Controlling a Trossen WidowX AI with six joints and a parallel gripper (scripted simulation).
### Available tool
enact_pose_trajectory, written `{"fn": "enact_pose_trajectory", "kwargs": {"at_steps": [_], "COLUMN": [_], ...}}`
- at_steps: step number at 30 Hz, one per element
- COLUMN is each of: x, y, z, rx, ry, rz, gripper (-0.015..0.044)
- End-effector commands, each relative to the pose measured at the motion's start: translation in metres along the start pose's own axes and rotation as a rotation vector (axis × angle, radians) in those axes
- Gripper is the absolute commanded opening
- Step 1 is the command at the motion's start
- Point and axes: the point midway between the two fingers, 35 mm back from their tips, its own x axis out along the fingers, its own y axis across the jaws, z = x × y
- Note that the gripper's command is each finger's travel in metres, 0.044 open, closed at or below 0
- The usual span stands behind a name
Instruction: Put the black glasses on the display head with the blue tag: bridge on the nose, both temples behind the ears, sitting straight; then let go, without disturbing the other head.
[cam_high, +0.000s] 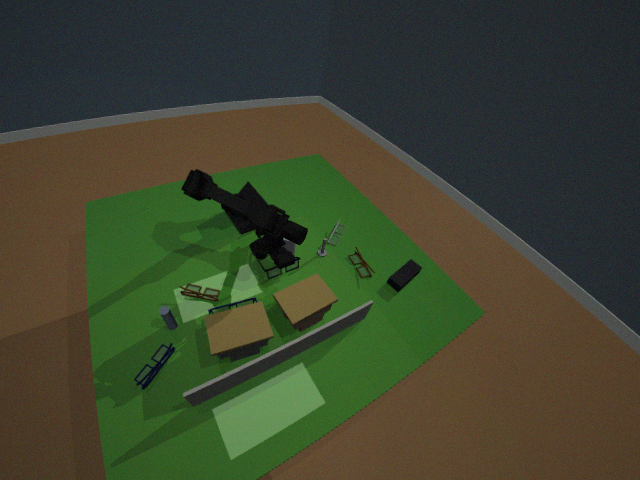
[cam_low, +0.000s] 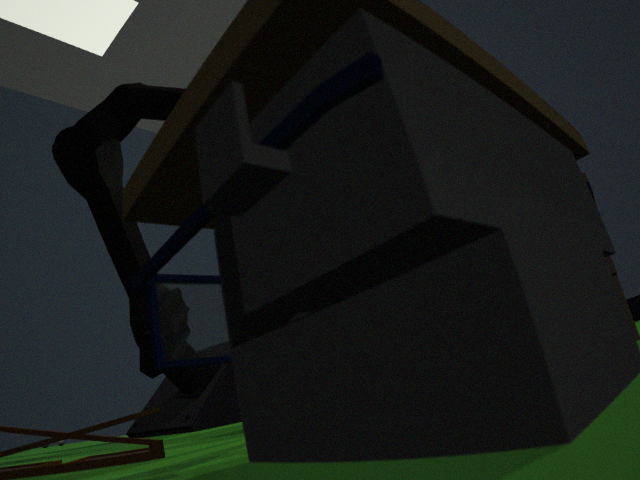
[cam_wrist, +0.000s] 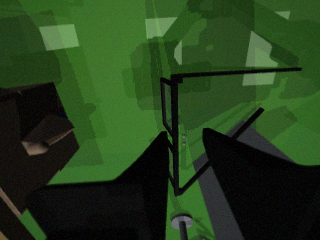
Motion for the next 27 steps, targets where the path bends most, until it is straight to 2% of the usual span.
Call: {"fn": "enact_pose_trajectory", "kwargs": {"at_steps": [1,27], "x": [0.0,0.039], "y": [0.001,0.006], "z": [0.0,0.001], "rx": [0.006,0.006], "ry": [-0.004,-0.003], "rz": [0.003,0.004], "gripper": [0.012,0.012]}}
